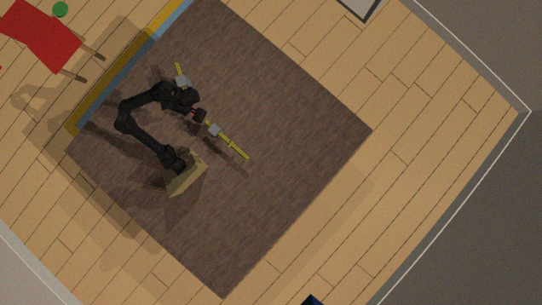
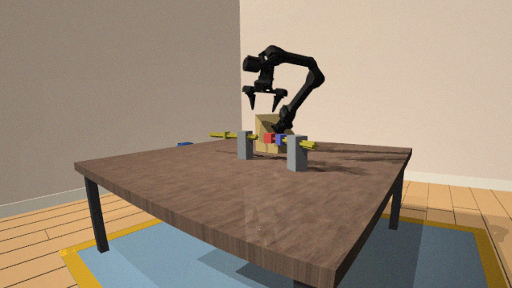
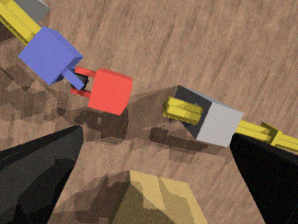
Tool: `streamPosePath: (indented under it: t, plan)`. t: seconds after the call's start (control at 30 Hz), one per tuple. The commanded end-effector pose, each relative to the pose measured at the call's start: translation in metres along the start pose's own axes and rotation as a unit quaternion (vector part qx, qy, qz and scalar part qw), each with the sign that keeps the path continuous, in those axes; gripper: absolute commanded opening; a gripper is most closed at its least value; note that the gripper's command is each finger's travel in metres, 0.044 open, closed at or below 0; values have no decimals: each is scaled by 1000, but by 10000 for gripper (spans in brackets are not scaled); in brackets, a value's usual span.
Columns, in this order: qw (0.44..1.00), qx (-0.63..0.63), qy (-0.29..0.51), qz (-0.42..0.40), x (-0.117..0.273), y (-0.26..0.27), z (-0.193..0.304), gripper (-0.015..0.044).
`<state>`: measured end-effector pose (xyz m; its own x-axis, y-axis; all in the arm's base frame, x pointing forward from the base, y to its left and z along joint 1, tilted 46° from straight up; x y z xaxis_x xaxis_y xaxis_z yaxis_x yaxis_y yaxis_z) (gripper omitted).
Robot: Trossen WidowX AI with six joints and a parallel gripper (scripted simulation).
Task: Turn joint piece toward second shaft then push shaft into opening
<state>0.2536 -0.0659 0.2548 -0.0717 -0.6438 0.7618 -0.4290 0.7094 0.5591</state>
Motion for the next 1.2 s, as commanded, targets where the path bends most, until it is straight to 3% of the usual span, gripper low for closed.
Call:
streamPosePath:
  t: [0.0,0.57,1.17]
  plan:
    - [998,-63,1,-13,-5,-9,1,440]
    - [938,-343,21,-54,-22,-37,8,440]
    - [788,-607,60,-87,-41,-65,19,440]
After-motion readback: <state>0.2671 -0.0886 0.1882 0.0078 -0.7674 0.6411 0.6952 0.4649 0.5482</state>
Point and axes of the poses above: the point midway between the two fingers, 35 mm back from their tips, its own x axis back along the fingers, its own y axis across the jaws, z = x × y, the point moved 9 cm from there along x, back along the fingers, and after that the axes turned 5 degrees about x, right-handed, at the moved point
